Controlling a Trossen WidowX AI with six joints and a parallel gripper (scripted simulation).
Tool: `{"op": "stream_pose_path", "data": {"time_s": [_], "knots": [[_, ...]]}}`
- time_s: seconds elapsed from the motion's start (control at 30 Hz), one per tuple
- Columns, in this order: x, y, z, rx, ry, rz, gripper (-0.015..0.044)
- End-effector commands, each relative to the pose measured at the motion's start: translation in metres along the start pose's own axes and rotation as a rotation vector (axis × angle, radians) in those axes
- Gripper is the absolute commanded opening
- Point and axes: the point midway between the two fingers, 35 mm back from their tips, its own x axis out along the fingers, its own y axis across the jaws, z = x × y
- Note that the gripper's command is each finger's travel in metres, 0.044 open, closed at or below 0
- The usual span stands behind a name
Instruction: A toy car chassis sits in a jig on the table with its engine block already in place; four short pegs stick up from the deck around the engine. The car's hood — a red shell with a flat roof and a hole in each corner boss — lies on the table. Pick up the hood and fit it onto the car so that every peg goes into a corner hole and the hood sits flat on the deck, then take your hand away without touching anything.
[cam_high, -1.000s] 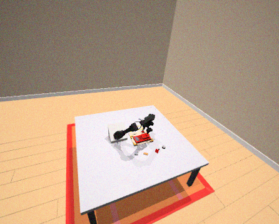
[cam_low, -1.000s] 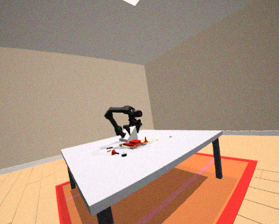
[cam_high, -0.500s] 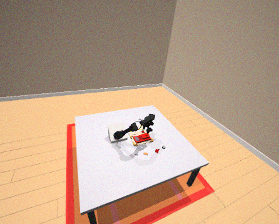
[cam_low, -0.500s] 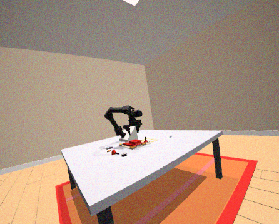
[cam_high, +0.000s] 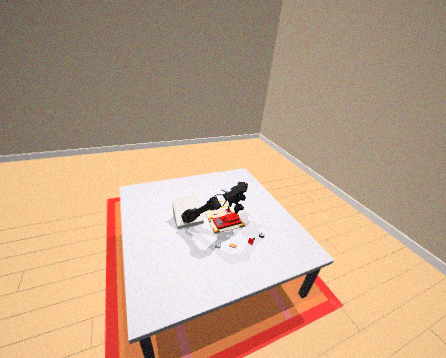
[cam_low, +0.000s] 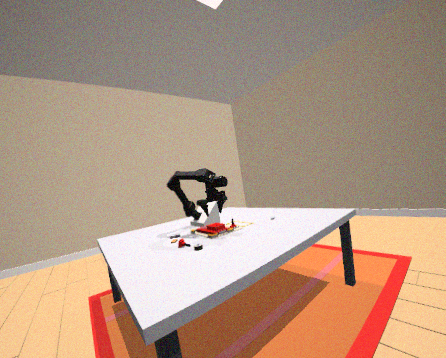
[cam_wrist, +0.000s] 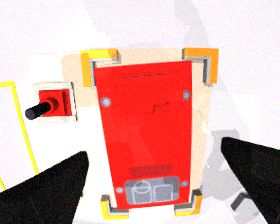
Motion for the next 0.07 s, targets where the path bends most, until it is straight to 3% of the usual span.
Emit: {"op": "stream_pose_path", "data": {"time_s": [0.0,0.03], "knots": [[-0.0012,0.0000,0.0006,0.007,-0.002,0.004,0.0440],[-0.0012,0.0000,0.0006,0.007,-0.002,0.004,0.0440]]}}
